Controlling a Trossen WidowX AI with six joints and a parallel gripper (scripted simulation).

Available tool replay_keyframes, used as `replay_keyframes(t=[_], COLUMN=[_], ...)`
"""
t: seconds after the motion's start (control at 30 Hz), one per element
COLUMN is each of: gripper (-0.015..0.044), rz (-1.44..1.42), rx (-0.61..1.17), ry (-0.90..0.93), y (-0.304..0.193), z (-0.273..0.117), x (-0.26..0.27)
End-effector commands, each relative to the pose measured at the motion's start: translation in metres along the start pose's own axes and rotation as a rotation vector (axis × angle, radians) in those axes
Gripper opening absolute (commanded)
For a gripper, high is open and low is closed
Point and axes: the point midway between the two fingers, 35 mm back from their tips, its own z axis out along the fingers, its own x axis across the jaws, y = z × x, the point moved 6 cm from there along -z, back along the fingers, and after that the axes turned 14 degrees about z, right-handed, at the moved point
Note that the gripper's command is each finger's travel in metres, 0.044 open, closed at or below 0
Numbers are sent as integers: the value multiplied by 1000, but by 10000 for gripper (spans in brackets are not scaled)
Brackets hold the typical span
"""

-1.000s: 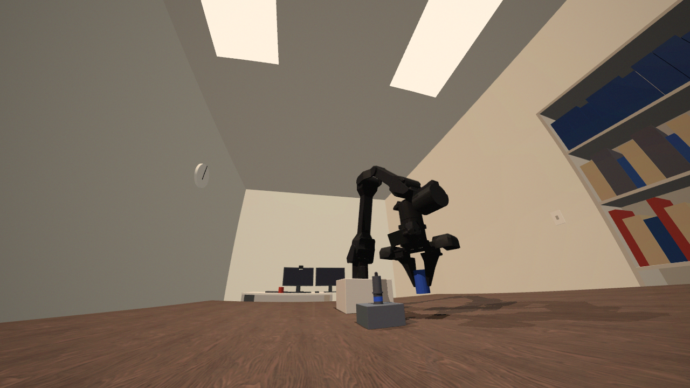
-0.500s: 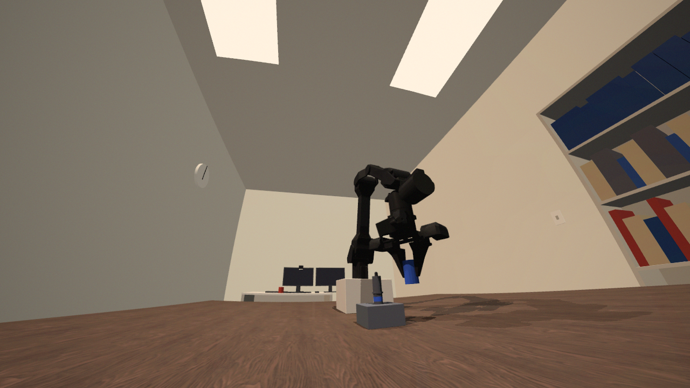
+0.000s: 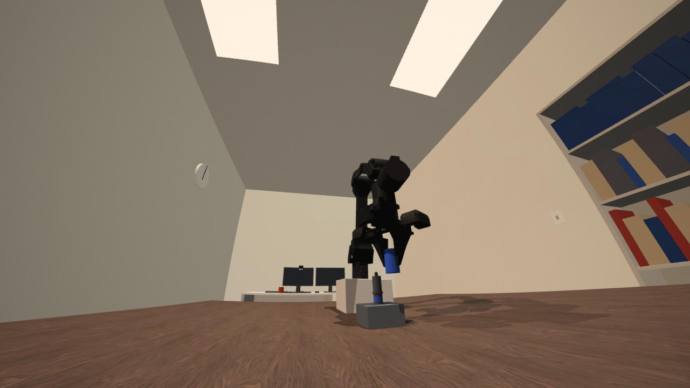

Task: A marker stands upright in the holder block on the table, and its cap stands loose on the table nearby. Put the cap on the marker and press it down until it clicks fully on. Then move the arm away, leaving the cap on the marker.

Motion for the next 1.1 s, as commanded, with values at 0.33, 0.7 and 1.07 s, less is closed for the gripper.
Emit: replay_keyframes(t=[0.33, 0.7, 1.07], gripper=[0, 0, 0], rz=[-7, -7, -7], rx=[-4, -4, -4], ry=[-3, -3, -3], y=[35, 36, 36], z=[-22, -12, 6], x=[-14, -14, -13])
